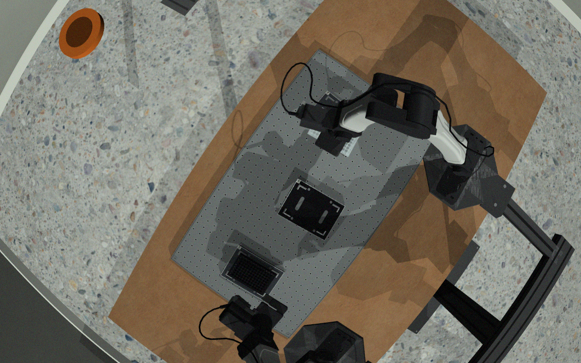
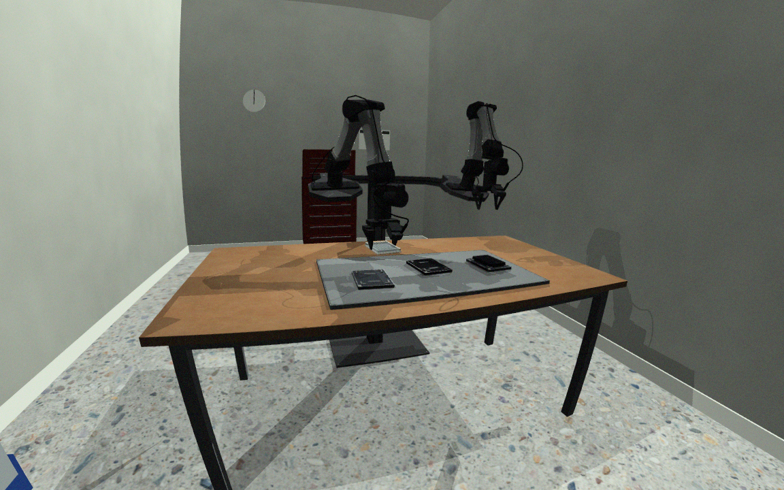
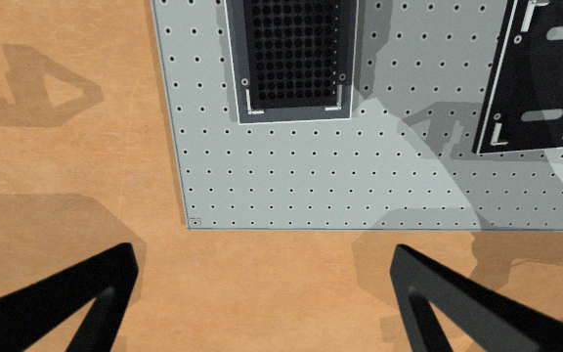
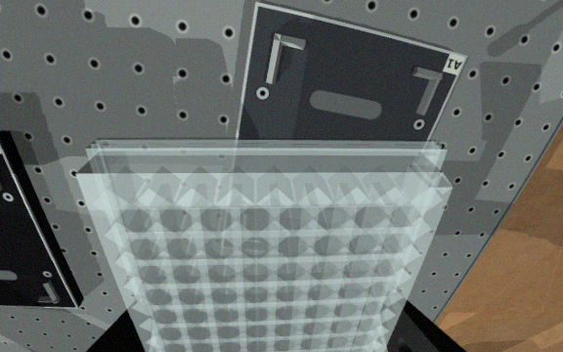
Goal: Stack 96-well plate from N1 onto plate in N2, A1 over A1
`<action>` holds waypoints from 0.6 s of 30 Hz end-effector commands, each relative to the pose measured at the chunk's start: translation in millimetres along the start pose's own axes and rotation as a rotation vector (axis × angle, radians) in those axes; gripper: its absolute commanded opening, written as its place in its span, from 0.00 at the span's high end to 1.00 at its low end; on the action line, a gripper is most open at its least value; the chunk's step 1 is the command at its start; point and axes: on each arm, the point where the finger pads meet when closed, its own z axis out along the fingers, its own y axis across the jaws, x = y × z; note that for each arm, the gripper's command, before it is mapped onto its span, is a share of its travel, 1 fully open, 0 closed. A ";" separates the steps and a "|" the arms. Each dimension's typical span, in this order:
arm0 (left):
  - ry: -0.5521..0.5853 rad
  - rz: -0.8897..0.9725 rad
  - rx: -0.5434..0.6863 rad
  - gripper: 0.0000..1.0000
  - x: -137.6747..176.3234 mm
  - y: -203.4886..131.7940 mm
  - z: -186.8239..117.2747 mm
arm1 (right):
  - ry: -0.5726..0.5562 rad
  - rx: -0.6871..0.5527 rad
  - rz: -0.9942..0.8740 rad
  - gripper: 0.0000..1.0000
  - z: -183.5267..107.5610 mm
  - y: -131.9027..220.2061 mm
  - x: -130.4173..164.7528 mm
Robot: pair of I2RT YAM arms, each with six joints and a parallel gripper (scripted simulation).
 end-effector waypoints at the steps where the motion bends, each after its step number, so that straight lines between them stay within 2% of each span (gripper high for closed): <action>1: -0.003 -0.004 -0.002 0.00 -0.6 0.6 -1.4 | 0.026 0.024 0.006 1.00 8.8 4.9 10.3; 18: -0.003 -0.004 -0.002 0.00 -0.6 0.6 -1.4 | 0.024 0.026 0.004 1.00 8.4 54.3 20.3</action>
